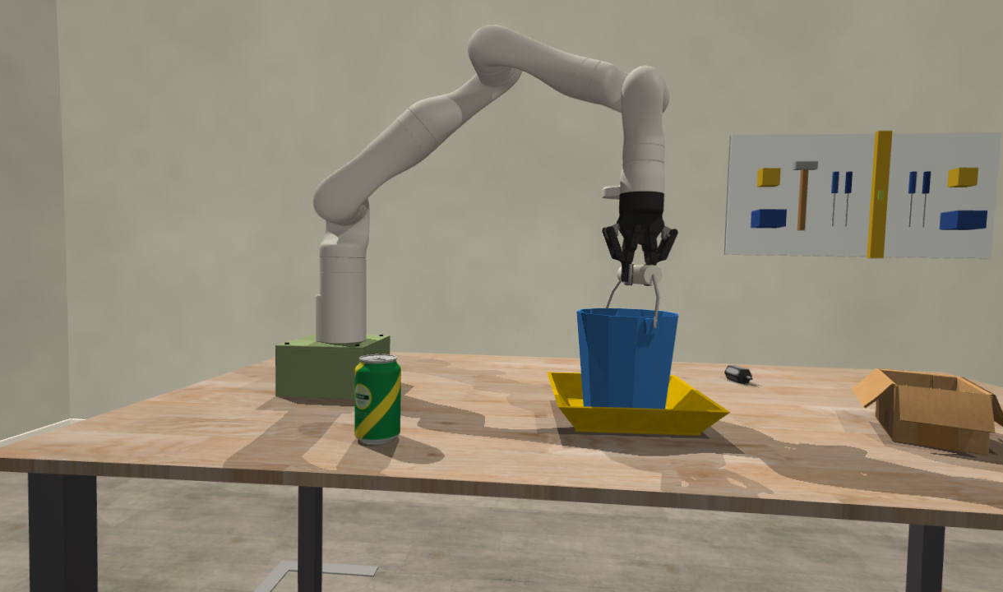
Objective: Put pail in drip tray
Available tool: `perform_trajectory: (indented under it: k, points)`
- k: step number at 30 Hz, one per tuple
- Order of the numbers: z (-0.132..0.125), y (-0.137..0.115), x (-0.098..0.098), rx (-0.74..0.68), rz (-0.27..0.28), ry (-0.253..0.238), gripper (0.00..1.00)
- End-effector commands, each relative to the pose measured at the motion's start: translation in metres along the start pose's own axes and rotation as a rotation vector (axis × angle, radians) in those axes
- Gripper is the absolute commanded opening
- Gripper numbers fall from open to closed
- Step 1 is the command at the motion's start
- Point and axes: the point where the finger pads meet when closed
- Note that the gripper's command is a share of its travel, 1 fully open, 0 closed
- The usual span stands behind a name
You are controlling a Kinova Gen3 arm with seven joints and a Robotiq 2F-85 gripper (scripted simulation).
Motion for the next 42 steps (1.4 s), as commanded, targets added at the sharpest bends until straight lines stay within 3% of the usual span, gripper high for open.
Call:
perform_trajectory:
  k: [1,35,36,42]
  points:
    - [0.0005,0.0004,0.0014,0.0,-0.001,0.002,0.1]
    - [0.0005,0.0004,0.0014,0.0,-0.001,0.002,0.1]
    - [0.0005,0.0004,0.0014,0.0,-0.001,0.002,1.0]
    - [0.0005,0.0004,0.0014,0.0,-0.001,0.002,1.0]
Point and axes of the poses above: the point where the finger pads meet when closed, its own x axis back along the fingers, its own z axis across the jaws, y = z × x, and after that the axes turned 7 degrees about x, right-handed
